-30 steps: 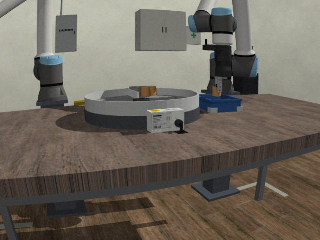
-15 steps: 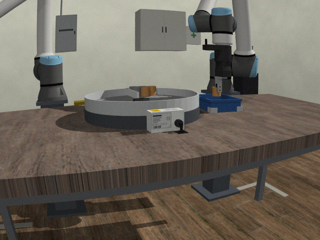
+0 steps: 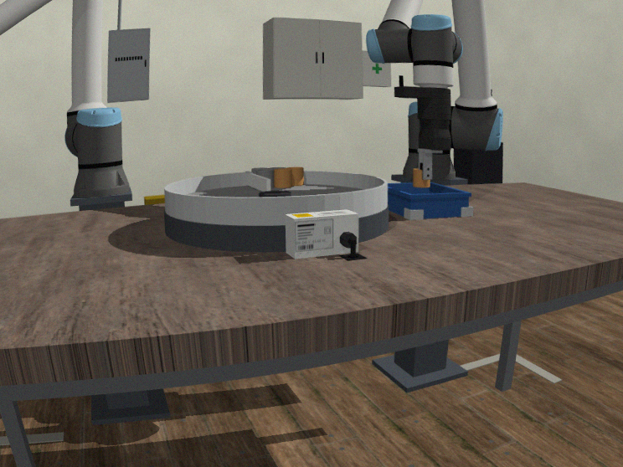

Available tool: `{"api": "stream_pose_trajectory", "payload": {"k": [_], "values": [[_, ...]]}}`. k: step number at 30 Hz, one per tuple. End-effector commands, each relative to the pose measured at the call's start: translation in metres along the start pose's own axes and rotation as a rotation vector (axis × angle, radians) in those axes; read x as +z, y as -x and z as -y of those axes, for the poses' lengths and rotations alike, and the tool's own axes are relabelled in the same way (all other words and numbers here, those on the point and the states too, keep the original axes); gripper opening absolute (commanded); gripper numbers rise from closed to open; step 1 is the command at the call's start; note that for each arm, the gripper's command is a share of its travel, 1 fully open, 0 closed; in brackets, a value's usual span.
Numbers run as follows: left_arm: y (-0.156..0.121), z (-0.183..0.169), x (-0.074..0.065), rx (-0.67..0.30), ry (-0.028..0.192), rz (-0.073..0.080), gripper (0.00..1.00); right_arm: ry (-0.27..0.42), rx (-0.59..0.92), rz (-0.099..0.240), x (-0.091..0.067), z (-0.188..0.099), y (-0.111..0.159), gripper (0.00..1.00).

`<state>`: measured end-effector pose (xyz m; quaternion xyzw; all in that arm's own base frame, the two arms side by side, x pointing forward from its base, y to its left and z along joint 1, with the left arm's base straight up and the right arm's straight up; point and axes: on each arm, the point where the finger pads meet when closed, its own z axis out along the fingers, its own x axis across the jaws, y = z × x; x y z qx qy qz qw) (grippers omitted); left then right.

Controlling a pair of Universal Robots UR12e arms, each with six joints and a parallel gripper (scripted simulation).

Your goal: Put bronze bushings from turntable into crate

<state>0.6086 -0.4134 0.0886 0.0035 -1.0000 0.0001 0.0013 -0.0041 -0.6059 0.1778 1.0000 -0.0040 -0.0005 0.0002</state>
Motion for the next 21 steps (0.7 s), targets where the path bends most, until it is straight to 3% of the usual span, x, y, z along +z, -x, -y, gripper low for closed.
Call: {"api": "stream_pose_trajectory", "payload": {"k": [1, 21], "values": [[0.003, 0.001, -0.001, 0.0, -0.005, 0.004, 0.0, 0.0, 0.0, -0.001, 0.001, 0.002, 0.001, 1.0], [0.002, -0.001, 0.027, -0.001, -0.001, 0.0, 0.0, 0.0, 0.0, -0.001, 0.001, 0.002, 0.001, 1.0]]}}
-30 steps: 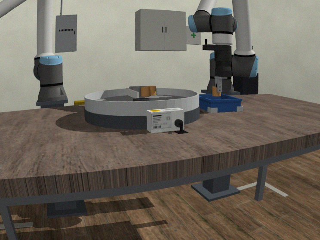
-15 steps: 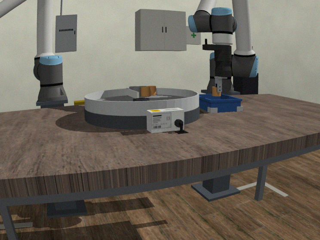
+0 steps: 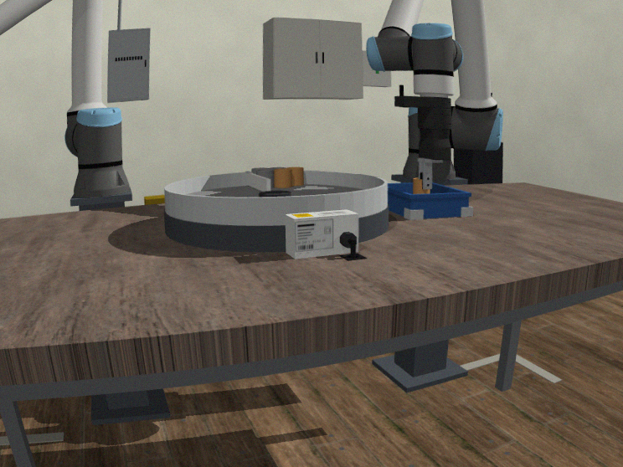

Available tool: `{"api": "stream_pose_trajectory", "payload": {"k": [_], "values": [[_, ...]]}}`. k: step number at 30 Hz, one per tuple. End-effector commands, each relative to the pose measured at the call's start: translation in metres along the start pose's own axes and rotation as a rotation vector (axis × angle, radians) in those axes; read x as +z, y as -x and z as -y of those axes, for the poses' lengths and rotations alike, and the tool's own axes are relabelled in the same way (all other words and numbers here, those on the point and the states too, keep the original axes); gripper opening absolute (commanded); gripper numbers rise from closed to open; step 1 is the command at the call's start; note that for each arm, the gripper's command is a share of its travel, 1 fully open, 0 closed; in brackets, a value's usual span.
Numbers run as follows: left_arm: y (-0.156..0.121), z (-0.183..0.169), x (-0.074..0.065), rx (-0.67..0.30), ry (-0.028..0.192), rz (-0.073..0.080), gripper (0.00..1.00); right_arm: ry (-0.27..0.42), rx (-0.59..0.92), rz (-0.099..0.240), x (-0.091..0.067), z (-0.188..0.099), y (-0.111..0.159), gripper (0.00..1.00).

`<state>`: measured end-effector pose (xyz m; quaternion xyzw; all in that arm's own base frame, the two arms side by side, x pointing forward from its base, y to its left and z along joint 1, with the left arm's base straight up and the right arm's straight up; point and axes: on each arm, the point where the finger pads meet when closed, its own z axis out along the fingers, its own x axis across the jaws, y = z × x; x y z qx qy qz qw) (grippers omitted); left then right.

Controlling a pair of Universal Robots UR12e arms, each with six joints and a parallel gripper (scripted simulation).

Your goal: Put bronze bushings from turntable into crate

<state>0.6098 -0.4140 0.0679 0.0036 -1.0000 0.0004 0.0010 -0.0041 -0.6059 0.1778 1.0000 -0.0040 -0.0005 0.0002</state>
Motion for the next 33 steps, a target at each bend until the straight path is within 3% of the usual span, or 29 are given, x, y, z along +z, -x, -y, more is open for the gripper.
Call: {"api": "stream_pose_trajectory", "payload": {"k": [1, 11, 33], "values": [[0.0, -0.001, 0.008, 0.0, -0.001, 0.0, 0.0, 0.0, 0.0, -0.001, 0.001, 0.002, 0.001, 1.0], [0.001, -0.001, 0.019, 0.0, -0.001, 0.0, 0.0, 0.0, 0.0, -0.001, 0.001, 0.002, 0.001, 1.0], [0.002, 0.0, 0.017, 0.0, -0.004, 0.003, 0.0, 0.0, 0.0, -0.001, 0.001, 0.002, 0.001, 1.0]]}}
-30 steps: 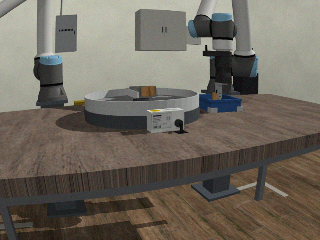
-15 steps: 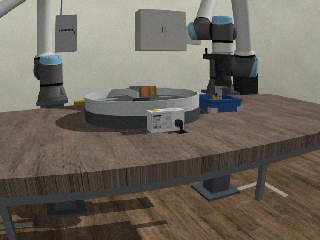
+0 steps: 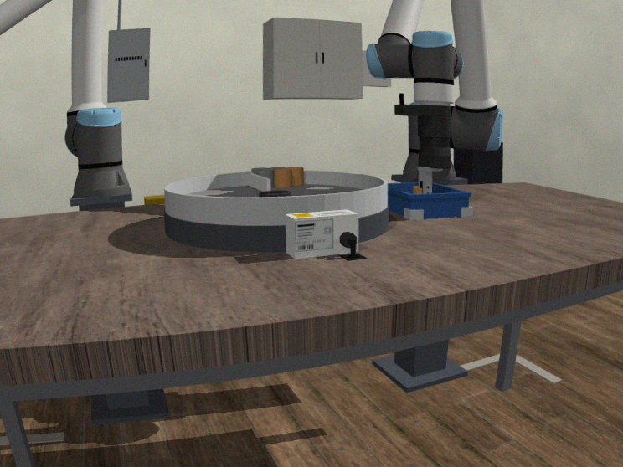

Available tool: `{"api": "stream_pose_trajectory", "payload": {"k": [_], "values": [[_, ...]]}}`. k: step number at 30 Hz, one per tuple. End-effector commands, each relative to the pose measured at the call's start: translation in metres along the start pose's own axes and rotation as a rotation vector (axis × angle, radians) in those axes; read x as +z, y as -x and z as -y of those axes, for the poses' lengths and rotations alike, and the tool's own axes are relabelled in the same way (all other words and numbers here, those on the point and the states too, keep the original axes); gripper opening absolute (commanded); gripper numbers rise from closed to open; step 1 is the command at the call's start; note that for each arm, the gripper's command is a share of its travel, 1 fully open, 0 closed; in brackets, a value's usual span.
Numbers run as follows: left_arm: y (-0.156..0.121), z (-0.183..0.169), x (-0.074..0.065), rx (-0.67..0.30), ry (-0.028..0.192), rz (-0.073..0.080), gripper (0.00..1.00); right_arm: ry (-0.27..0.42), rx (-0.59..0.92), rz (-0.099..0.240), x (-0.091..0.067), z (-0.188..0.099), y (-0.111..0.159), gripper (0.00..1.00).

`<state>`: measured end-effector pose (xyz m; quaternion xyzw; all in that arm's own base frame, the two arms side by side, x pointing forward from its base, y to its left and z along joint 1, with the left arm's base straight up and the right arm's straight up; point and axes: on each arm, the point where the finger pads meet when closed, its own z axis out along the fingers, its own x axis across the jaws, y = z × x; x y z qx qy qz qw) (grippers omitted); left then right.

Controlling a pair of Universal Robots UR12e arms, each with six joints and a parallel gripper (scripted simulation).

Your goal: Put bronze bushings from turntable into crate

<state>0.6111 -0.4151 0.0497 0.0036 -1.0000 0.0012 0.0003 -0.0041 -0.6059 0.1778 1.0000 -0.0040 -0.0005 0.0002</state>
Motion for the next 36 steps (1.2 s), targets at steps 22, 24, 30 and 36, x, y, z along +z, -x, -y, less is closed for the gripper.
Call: {"api": "stream_pose_trajectory", "payload": {"k": [22, 24, 30, 36], "values": [[0.0004, -0.0012, -0.001, 0.0, -0.002, 0.001, 0.0, 0.0, 0.0, -0.001, 0.0007, 0.0019, 0.001, 1.0], [-0.0006, -0.0024, 0.0003, -0.001, -0.001, 0.0, 0.0, 0.0, 0.0, -0.001, 0.0007, 0.0019, 0.001, 1.0], [-0.0015, -0.0036, 0.0017, -0.001, -0.001, 0.0, 0.0, 0.0, 0.0, -0.001, 0.0007, 0.0019, 0.001, 1.0], [-0.0003, -0.002, 0.0002, 0.0, -0.003, 0.002, 0.0, 0.0, 0.0, -0.001, 0.0007, 0.0019, 0.001, 1.0]]}}
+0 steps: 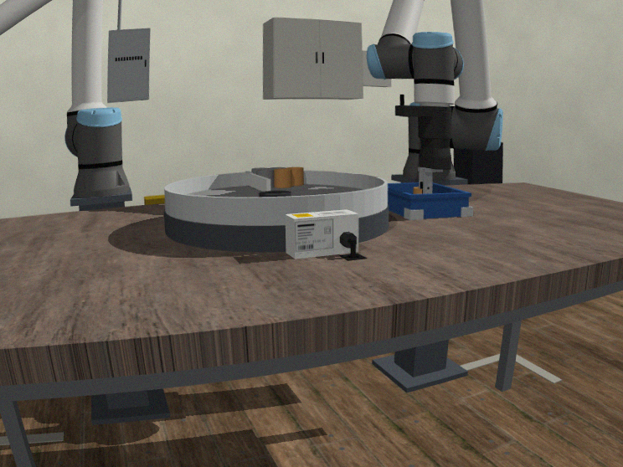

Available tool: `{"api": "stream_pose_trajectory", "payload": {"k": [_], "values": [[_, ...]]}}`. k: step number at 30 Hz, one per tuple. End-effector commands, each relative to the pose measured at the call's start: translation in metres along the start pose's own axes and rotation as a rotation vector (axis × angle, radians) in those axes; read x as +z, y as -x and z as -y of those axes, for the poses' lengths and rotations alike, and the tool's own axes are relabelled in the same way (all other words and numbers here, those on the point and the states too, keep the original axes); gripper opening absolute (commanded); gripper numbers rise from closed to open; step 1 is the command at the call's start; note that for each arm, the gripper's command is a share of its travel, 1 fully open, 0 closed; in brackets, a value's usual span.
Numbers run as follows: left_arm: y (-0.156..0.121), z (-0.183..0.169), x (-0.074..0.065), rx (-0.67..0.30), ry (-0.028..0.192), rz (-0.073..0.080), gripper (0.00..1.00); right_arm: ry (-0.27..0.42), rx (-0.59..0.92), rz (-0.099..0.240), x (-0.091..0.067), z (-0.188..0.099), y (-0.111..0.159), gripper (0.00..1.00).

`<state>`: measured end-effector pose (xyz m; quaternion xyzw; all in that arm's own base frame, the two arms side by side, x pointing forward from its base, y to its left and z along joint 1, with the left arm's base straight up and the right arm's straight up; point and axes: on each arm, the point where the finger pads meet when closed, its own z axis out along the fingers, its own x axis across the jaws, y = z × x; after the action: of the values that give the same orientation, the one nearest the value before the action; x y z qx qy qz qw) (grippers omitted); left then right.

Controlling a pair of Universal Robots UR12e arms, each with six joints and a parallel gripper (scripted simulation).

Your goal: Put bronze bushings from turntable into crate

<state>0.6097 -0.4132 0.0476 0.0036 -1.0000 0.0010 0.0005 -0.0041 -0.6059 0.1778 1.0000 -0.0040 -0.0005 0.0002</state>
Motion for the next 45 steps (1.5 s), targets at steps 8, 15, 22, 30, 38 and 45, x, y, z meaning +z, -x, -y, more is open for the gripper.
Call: {"api": "stream_pose_trajectory", "payload": {"k": [8, 15, 22, 30, 38, 45], "values": [[0.0011, -0.0001, -0.0018, 0.0, -0.003, 0.002, 0.0, 0.0, 0.0, -0.001, 0.0007, 0.0019, 0.001, 1.0], [0.0011, -0.0001, -0.0018, 0.0, -0.003, 0.002, 0.0, 0.0, 0.0, -0.001, 0.0007, 0.0019, 0.001, 1.0], [0.0011, -0.0001, -0.0018, 0.0, -0.003, 0.002, 0.0, 0.0, 0.0, -0.001, 0.0007, 0.0019, 0.001, 1.0], [0.0011, -0.0001, -0.0017, 0.0, -0.003, 0.002, 0.0, 0.0, 0.0, -0.001, 0.0007, 0.0019, 0.001, 1.0], [0.001, -0.0002, 0.0, 0.0, -0.002, 0.001, 0.0, 0.0, 0.0, -0.001, 0.0007, 0.0019, 0.001, 1.0], [0.0005, -0.0007, 0.004, 0.0, -0.001, 0.0, 0.0, 0.0, 0.0, -0.001, 0.0007, 0.0019, 0.001, 1.0]]}}
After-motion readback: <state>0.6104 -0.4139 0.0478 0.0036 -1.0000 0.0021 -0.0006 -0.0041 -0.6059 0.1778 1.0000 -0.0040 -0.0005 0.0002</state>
